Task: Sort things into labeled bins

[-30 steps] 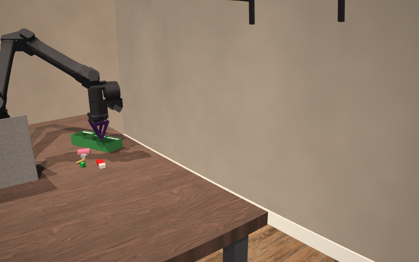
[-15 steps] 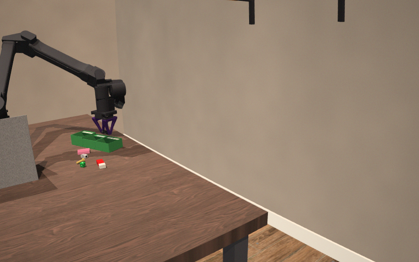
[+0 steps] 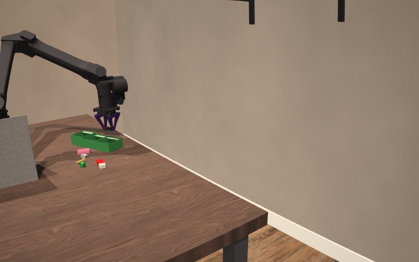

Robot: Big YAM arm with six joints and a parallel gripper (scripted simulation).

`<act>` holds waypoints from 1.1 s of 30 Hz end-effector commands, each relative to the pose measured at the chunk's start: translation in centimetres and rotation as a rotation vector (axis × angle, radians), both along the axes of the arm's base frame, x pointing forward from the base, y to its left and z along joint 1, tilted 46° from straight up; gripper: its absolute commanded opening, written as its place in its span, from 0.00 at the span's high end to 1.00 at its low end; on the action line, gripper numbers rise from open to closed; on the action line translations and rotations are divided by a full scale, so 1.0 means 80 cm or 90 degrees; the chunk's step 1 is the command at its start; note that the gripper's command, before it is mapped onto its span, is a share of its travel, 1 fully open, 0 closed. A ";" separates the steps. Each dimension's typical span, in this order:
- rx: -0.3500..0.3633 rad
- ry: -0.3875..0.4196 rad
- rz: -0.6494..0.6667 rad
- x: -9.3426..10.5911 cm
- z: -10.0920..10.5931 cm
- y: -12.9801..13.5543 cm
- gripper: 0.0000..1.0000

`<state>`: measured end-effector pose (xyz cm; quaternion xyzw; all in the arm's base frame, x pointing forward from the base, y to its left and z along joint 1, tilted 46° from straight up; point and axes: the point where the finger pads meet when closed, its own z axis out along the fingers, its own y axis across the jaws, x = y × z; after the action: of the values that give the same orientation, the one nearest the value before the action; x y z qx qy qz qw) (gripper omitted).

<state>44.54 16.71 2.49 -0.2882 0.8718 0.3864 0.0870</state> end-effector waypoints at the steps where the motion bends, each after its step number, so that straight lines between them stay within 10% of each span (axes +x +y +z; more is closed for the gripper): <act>1: -0.006 0.023 -0.016 -0.009 -0.014 -0.025 0.54; 32: -0.012 0.024 -0.008 -0.022 -0.020 0.007 0.54; 33: -0.013 0.026 -0.009 -0.020 -0.024 0.001 0.35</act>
<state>41.77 17.09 -0.23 -0.2739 0.8790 0.3866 0.0541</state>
